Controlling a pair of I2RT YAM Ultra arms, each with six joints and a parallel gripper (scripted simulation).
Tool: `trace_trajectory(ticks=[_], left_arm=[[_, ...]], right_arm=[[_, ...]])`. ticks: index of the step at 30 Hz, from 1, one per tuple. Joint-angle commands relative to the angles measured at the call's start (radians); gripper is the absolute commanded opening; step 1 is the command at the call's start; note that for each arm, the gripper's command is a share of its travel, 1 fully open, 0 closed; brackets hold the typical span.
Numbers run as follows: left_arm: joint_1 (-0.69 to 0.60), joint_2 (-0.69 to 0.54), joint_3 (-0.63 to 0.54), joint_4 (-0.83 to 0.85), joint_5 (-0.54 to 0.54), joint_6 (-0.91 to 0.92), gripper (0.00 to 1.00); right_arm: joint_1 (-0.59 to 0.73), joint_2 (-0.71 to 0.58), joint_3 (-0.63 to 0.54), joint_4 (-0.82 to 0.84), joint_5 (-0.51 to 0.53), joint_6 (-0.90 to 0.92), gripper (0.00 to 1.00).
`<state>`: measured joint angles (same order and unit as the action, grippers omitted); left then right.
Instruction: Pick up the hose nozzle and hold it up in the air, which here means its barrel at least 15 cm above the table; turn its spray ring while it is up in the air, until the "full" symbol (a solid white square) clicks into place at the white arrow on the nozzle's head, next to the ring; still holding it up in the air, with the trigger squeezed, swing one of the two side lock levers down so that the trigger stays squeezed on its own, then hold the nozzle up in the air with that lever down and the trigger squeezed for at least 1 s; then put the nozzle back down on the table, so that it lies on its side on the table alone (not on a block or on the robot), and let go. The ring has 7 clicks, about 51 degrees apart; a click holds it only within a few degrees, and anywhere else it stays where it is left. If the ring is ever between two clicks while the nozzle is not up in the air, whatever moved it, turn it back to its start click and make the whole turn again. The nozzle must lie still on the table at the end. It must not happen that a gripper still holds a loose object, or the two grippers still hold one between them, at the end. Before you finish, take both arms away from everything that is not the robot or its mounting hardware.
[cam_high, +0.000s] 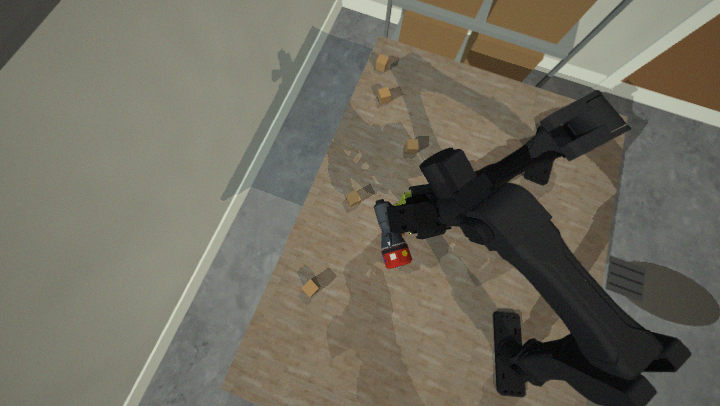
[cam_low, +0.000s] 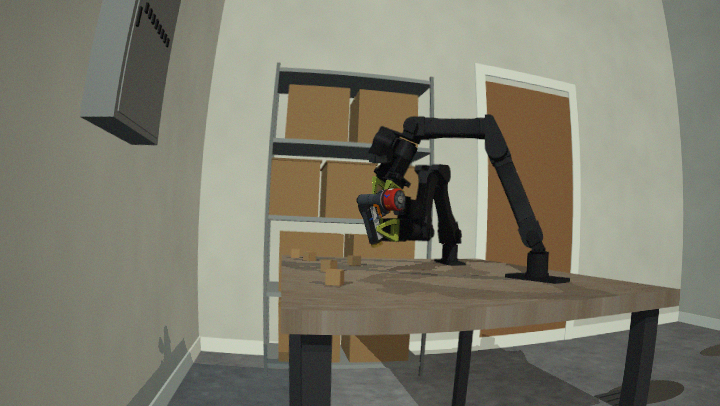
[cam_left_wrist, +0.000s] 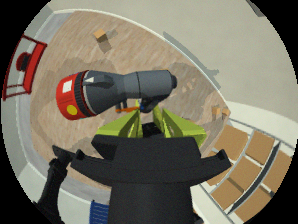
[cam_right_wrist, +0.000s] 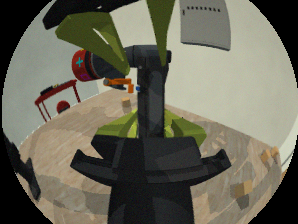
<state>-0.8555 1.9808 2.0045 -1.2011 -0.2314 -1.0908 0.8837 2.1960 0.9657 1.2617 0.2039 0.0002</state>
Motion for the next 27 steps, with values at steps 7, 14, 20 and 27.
trace_trajectory(ticks=[7, 14, 20, 27], left_arm=[[-0.017, -0.042, 0.07, -0.055, -0.014, -0.014, 0.37], [-0.022, -0.048, 0.105, -0.094, -0.018, -0.02, 0.37], [-0.028, -0.049, 0.138, -0.129, -0.022, -0.025, 0.37], [-0.034, -0.03, 0.173, -0.164, -0.026, -0.029, 0.37]], right_arm=[[0.008, -0.057, 0.039, 0.096, -0.003, 0.009, 0.35], [0.008, -0.057, 0.039, 0.096, -0.003, 0.009, 0.35], [0.008, -0.057, 0.039, 0.096, -0.003, 0.009, 0.35], [0.008, -0.057, 0.039, 0.096, -0.003, 0.009, 0.35]])
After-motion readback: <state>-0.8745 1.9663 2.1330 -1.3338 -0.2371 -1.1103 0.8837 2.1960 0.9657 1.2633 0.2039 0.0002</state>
